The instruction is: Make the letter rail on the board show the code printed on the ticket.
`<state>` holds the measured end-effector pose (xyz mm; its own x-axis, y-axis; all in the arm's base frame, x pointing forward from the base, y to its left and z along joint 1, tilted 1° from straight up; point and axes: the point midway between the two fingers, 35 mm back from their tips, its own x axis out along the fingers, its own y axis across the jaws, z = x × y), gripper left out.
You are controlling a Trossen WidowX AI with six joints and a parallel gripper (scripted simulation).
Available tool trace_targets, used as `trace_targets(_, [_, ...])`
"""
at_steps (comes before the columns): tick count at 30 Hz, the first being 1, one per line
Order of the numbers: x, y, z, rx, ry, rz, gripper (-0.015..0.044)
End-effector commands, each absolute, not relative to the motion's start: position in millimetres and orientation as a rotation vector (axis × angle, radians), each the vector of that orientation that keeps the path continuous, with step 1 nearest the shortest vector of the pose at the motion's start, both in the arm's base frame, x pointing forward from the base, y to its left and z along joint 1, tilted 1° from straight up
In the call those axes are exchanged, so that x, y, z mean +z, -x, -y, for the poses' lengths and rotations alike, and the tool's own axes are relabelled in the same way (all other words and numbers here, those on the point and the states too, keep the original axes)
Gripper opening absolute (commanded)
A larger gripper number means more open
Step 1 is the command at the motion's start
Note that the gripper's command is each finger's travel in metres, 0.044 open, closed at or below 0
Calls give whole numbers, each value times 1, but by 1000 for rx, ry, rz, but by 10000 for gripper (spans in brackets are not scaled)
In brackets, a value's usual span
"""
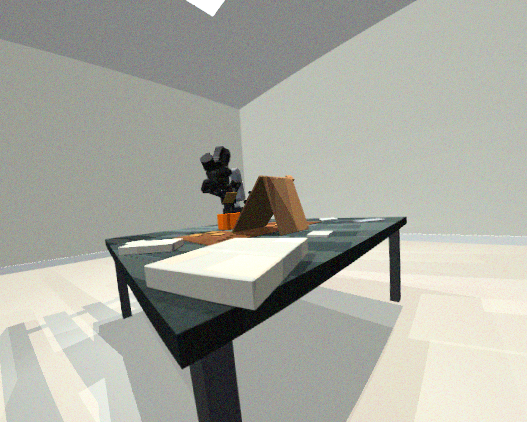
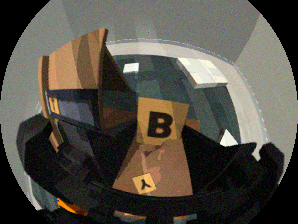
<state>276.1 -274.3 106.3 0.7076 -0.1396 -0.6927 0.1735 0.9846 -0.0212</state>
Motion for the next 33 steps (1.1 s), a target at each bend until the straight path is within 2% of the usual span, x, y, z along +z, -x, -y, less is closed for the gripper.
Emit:
trace_targets(1, [104, -278, 276, -183, -48, -764, 0])
trace_targets(33, [105, -280, 263, -182, -49, -764, 0])
